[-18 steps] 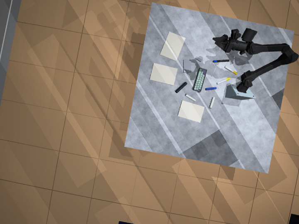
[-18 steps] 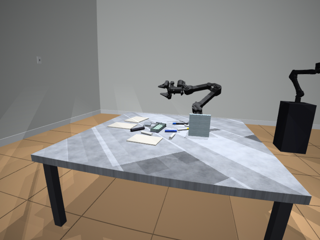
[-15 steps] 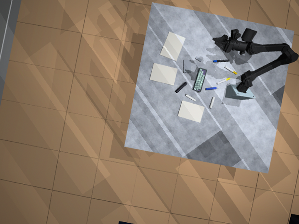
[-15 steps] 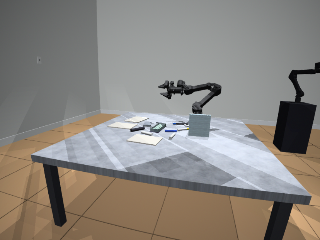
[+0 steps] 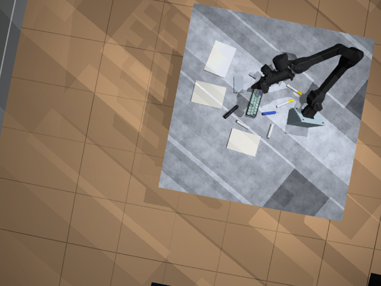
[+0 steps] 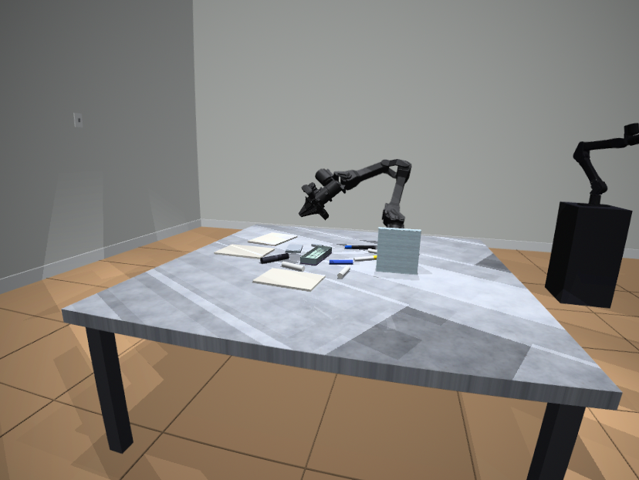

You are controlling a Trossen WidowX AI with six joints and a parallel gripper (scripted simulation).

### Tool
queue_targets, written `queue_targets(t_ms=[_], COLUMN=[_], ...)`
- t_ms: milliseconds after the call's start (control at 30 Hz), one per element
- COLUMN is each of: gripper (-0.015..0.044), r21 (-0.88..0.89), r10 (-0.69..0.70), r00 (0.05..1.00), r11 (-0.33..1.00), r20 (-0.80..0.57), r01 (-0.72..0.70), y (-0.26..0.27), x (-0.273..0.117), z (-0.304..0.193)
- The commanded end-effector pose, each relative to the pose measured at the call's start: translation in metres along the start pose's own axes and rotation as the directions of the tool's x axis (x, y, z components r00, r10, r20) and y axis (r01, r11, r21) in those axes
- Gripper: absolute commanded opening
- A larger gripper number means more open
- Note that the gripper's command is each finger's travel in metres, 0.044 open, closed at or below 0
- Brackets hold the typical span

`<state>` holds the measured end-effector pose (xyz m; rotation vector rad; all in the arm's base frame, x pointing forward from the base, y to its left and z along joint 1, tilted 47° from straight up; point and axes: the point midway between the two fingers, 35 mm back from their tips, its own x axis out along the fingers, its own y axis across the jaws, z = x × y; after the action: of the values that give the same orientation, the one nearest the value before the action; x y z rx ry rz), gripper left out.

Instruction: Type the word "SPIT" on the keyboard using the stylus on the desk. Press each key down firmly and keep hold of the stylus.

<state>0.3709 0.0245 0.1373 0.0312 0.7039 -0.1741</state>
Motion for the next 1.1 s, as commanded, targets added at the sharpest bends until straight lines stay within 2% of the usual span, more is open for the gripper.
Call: queue_targets(t_ms=[0, 200, 433, 900, 1067], gripper=[0.0000, 0.0000, 0.0000, 0.0000, 0.0000], r21=[-0.063, -0.265, -0.550, -0.557, -0.559], r10=[-0.141, -0.396, -0.661, -0.667, -0.669], r00=[0.971, 0.831, 0.630, 0.625, 0.624], r11=[0.989, 0.913, 0.728, 0.722, 0.720], r20=[-0.193, -0.390, -0.407, -0.405, -0.403], r01=[0.131, 0.311, 0.409, 0.410, 0.411], y=[0.001, -0.003, -0.012, -0.014, -0.057], x=[0.029, 0.057, 0.069, 0.068, 0.044], z=[-0.040, -0.101, -0.152, -0.151, -0.118])
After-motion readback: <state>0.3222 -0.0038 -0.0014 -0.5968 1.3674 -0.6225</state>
